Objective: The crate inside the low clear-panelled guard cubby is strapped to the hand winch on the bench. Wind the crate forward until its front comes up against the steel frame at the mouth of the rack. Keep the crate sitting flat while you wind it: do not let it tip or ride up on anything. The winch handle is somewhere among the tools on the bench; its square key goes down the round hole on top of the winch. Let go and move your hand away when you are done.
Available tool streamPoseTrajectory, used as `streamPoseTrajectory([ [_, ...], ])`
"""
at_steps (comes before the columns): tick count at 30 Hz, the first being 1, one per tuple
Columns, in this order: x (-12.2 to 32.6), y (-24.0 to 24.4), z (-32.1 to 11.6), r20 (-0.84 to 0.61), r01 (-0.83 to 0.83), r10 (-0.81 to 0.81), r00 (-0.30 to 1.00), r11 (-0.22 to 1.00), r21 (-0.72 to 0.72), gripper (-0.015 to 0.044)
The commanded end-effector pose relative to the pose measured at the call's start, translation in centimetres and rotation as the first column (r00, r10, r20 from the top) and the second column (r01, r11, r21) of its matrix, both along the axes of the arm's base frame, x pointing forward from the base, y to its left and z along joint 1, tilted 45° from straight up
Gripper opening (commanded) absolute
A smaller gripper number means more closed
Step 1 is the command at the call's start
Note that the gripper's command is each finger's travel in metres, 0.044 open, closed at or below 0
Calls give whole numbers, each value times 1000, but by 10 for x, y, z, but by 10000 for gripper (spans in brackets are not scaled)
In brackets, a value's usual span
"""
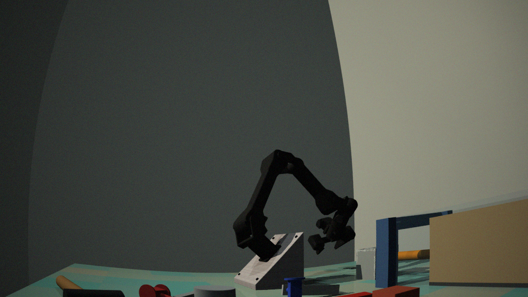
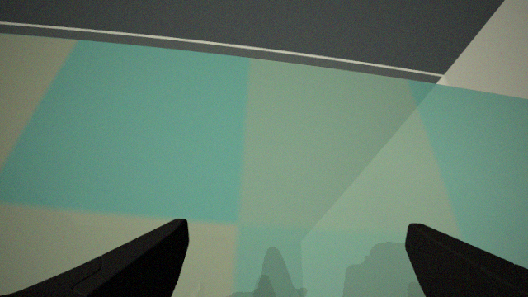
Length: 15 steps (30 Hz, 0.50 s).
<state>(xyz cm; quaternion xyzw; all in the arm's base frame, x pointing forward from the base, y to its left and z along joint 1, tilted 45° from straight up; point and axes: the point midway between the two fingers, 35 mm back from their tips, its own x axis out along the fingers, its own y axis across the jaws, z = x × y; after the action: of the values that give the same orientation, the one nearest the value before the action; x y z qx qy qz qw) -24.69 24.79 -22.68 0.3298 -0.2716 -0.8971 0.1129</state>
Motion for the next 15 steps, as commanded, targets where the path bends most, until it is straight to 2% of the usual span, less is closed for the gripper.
streamPoseTrajectory([
  [1, 1, 1, 0, 2, 7, -7, 1000, 1000, -2, 426],
  [4, 21, 18, 7, 33, 97, -96, 995, 995, -12, 440],
  [10, 71, 69, 22, 87, 152, -167, 982, 976, 157, 440],
  [15, 139, 111, 42, 171, 184, -246, 954, 932, 311, 440],
])
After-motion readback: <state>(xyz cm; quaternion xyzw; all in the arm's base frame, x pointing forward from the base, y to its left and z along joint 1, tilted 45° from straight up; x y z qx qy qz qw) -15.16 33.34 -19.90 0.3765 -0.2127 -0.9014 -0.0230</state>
